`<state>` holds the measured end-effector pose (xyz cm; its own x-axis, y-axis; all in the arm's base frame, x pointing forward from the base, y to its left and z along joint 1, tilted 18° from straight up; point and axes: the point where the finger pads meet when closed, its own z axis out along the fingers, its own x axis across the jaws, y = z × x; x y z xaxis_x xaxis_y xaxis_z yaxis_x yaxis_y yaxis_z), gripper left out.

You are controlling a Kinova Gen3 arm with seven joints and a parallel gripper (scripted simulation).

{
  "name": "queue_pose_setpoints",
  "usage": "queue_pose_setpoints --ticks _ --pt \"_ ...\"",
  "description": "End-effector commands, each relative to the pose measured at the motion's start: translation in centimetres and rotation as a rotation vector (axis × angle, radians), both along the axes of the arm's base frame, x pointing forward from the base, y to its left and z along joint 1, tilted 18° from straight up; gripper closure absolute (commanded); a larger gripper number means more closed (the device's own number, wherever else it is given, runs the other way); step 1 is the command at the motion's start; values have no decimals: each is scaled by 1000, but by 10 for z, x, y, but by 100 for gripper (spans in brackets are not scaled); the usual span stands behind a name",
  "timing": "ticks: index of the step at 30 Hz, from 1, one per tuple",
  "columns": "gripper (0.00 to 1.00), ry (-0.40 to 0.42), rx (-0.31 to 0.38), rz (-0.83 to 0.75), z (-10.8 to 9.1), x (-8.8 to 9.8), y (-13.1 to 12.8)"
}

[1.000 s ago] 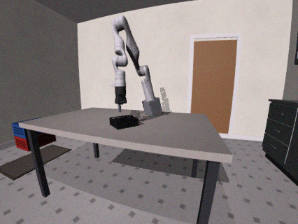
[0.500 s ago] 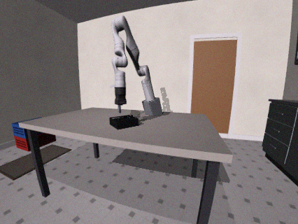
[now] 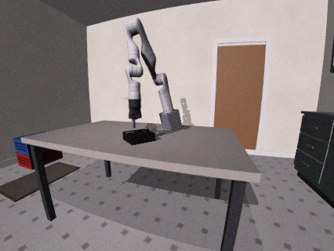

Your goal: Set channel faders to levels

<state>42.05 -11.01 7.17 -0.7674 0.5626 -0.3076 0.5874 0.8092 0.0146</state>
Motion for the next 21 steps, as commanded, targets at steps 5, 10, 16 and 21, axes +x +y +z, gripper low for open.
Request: queue_pose_setpoints --ticks 5,10,16,21 --pt "100 2 0 1 -4 1 -1" --pt "100 2 0 1 -6 1 -1" --pt "100 2 0 1 -7 2 -1" --pt "100 2 0 1 -8 2 -2"
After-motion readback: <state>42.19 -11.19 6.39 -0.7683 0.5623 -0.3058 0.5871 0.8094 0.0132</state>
